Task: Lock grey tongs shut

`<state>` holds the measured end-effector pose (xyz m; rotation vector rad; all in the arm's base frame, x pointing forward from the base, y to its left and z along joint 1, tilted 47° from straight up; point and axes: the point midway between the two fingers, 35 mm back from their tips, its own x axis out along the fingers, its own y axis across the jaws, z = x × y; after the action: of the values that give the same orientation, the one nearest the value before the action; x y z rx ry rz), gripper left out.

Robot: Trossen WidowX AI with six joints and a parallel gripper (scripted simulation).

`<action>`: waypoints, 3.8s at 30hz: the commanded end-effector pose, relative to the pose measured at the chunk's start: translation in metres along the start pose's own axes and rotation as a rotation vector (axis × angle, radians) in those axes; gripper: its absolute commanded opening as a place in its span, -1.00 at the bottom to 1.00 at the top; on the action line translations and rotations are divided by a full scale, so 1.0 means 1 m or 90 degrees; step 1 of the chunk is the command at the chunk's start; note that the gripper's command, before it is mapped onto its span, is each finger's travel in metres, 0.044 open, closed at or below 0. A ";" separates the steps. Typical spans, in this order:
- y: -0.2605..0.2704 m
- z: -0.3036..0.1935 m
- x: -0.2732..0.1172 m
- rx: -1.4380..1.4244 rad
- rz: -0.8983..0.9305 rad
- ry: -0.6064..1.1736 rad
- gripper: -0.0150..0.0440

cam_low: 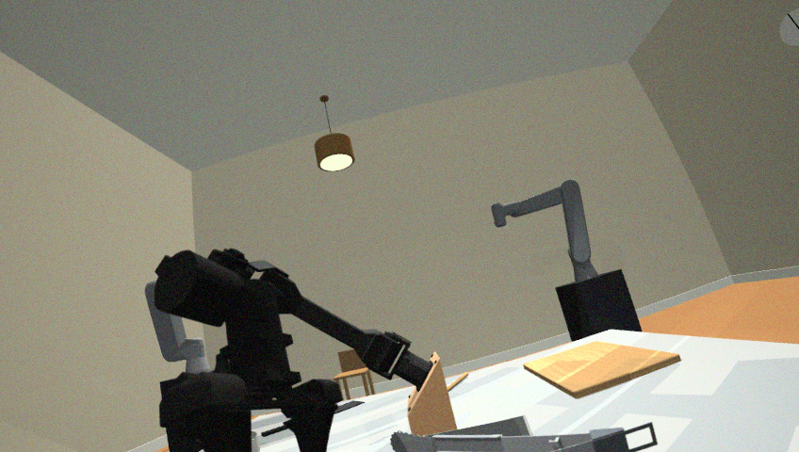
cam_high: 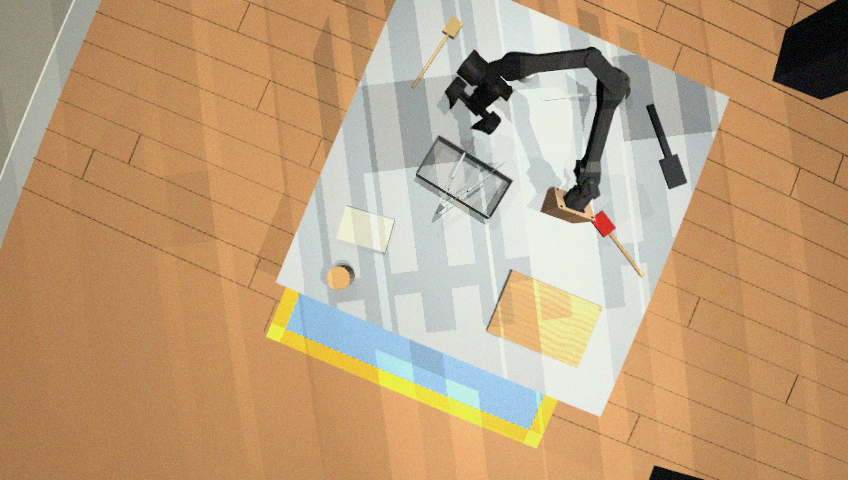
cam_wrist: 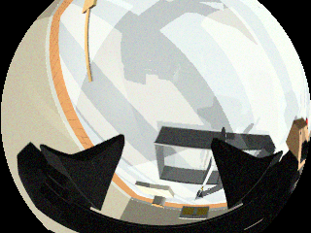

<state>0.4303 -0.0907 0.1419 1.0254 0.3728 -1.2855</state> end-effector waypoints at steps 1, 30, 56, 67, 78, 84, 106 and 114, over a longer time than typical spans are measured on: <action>-0.010 -0.033 0.001 -0.033 -0.023 0.016 1.00; -0.118 -0.184 -0.007 0.045 -0.160 -0.141 1.00; -0.119 -0.183 0.020 0.045 -0.160 -0.140 1.00; -0.122 -0.179 0.037 0.045 -0.160 -0.140 1.00; -0.127 -0.175 0.054 0.045 -0.159 -0.140 1.00; -0.130 -0.173 0.064 0.045 -0.159 -0.141 1.00; -0.137 -0.165 0.086 0.049 -0.160 -0.140 0.91; -0.137 -0.165 0.086 0.049 -0.160 -0.140 0.66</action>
<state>0.3804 -0.0038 -0.0673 0.9092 0.2917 -1.6324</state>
